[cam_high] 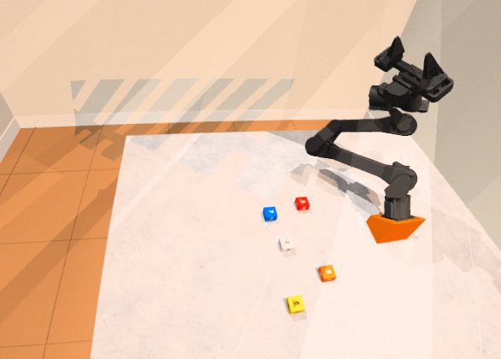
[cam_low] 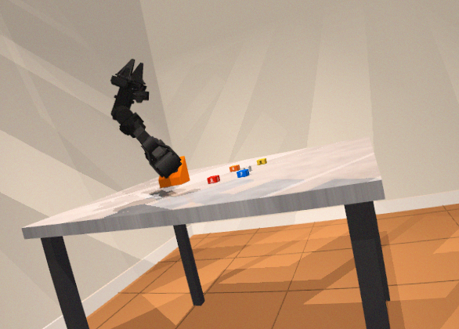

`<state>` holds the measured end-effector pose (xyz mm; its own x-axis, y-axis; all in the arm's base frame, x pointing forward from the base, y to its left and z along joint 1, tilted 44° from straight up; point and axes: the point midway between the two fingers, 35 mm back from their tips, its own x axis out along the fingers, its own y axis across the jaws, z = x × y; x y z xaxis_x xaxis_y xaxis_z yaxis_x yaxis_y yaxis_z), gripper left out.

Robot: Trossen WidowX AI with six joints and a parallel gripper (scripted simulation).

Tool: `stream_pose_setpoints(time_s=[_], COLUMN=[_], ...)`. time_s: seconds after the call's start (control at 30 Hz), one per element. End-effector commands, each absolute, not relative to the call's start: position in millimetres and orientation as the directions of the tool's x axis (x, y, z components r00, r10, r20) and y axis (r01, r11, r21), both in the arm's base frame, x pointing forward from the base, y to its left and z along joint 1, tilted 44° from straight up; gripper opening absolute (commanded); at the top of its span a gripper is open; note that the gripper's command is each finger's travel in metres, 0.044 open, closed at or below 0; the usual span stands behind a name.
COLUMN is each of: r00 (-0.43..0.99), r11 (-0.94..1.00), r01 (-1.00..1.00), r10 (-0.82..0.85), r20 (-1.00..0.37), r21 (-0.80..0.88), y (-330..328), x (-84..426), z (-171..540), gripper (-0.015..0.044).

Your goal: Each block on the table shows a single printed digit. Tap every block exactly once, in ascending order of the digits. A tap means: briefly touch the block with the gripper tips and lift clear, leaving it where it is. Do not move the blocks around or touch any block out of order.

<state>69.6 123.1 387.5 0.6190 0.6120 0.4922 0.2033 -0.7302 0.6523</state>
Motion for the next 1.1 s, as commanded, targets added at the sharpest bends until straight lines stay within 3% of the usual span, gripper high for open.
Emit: stream_pose_setpoints(time_s=[0.0,0.17,0.4,0.73,1.07], r00=[0.619,0.644,0.762,0.876,0.939], r11=[-0.725,-0.494,0.13,0.59,0.901], r01=[0.191,-0.124,-0.396,-0.341,-0.129], r10=[0.612,0.62,0.599,0.482,0.245], r20=[0.492,0.448,0.246,0.019,-0.241], r21=[0.662,0.861,0.909,0.732,0.414], y=[124.4,163.6,223.7,238.8,215.7], x=[69.1,64.6,102.7,159.0,220.5], z=[388.1,392.3,362.0,317.6,263.5], gripper=[0.04,0.04,0.04,0.04,0.04])
